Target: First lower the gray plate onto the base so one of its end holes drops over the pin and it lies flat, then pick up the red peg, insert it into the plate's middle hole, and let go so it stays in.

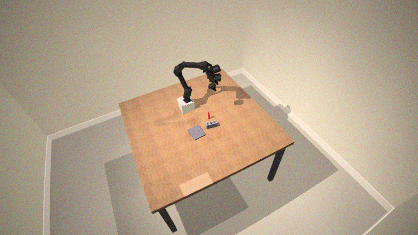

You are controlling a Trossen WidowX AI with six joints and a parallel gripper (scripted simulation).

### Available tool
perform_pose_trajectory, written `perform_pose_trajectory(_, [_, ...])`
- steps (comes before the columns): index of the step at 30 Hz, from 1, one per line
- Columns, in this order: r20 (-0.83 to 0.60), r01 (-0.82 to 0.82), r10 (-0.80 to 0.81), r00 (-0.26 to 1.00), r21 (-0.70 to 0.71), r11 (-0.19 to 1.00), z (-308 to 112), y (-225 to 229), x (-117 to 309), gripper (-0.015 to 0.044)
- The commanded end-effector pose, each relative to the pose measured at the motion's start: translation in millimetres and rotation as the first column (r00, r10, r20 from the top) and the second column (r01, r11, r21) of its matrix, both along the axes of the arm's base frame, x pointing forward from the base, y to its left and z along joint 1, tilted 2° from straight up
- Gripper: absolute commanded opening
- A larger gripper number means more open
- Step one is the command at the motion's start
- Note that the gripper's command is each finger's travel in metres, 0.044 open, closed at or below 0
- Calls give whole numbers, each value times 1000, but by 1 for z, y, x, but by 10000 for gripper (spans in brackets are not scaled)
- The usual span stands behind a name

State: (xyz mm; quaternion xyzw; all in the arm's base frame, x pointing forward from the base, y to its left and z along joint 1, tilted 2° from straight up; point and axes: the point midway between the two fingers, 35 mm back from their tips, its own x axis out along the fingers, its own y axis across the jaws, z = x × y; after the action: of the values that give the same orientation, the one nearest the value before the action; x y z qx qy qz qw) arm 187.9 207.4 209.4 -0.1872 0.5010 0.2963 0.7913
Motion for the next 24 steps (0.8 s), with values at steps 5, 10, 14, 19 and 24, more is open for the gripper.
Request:
perform_pose_trajectory(5, [-60, -160, 150, 987, -234, 959, -46, -60, 88, 440])
perform_pose_trajectory(10, [-135, -264, 233, 963, -294, 919, -73, -103, 120, 440])
perform_pose_trajectory(14, [-205, -371, 319, 925, -310, 875, -93, -140, 140, 440])
perform_pose_trajectory(19, [-270, -476, 405, 873, -295, 829, -115, -181, 153, 440])
perform_pose_trajectory(24, [-271, -477, 407, 873, -294, 828, -115, -181, 157, 440])
